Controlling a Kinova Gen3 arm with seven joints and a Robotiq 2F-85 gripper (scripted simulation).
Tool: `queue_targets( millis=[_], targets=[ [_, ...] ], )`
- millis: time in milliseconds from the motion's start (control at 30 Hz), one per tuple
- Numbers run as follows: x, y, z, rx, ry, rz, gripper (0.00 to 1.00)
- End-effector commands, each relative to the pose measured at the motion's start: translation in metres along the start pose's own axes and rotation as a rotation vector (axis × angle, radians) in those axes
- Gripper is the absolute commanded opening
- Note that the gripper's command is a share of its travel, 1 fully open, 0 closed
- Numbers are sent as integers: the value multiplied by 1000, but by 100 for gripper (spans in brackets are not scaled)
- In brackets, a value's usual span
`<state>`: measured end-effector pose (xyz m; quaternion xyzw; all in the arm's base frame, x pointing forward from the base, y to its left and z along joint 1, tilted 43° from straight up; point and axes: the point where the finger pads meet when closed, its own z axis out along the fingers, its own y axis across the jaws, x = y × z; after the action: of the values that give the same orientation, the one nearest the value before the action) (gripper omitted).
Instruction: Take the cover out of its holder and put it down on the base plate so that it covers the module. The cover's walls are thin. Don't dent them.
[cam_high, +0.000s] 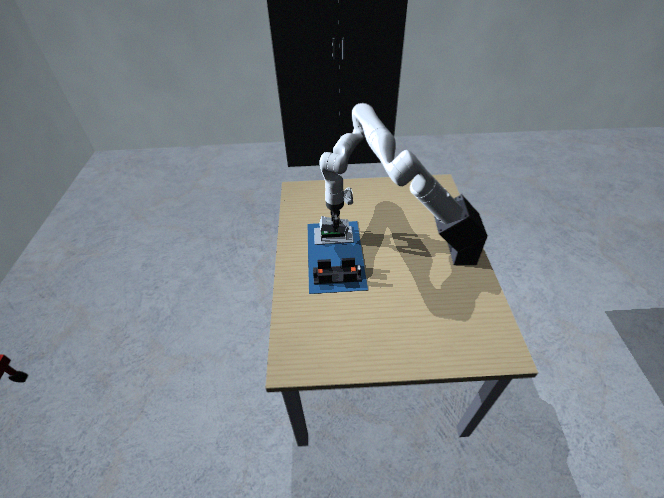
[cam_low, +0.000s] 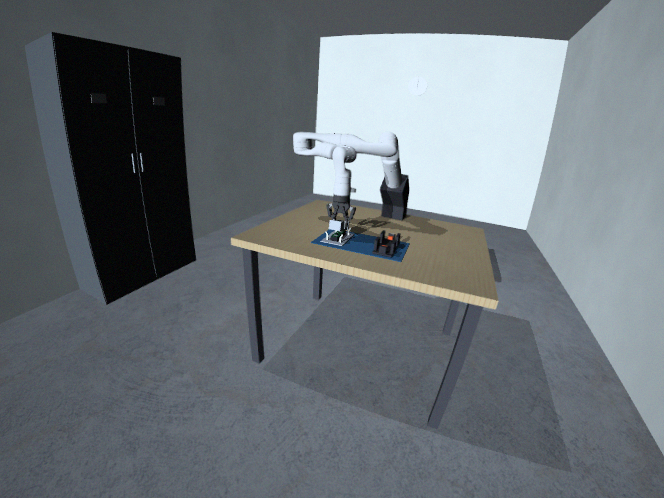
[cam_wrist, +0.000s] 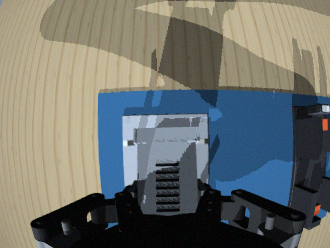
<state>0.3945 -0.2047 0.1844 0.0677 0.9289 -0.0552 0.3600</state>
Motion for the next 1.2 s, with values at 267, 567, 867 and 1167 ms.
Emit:
queue_targets(
  millis=[267,567,867,1167],
  targets=[
    [0,0,-1,1,-1,0,0],
    [0,-1,10,1,-1,0,0],
    [0,-1,12,1,-1,0,0],
    [0,-1,10,1,-1,0,0]
  ],
)
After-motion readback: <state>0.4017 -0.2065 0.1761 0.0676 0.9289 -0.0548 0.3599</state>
